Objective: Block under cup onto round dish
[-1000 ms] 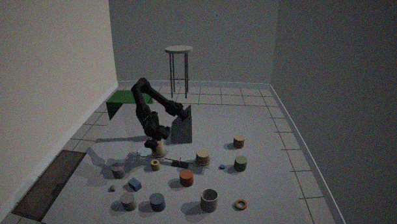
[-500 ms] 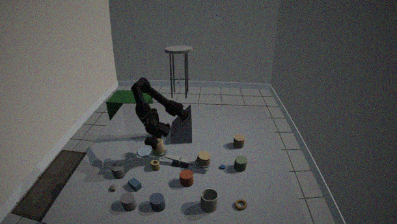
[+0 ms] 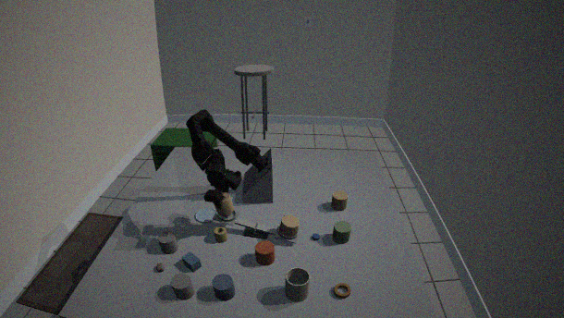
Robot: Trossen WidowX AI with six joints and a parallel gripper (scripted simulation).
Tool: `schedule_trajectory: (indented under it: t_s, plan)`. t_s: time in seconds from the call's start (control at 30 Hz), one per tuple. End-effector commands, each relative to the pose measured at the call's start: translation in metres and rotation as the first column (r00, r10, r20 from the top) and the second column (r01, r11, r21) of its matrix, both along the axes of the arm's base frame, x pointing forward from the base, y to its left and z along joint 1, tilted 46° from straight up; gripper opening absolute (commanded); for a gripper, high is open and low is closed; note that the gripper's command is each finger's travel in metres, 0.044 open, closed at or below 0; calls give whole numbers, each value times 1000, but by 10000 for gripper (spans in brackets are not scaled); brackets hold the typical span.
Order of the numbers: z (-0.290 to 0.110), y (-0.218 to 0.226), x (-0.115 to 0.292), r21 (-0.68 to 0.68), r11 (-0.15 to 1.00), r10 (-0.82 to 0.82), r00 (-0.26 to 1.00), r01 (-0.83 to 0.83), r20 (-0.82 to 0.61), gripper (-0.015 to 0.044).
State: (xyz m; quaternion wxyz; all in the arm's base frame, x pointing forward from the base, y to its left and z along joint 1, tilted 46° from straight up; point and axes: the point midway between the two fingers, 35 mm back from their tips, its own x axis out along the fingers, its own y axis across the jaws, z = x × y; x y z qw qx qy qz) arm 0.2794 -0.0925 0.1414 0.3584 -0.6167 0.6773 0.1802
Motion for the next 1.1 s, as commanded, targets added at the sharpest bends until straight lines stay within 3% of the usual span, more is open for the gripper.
schedule_trajectory:
  t_s: [0.0, 1.07]
  plan:
    - [4, 3, 0, -3, 1000, -1, 1000, 1, 1, 0]
    - [34, 31, -6, -12, 1000, -1, 1000, 1, 0, 0]
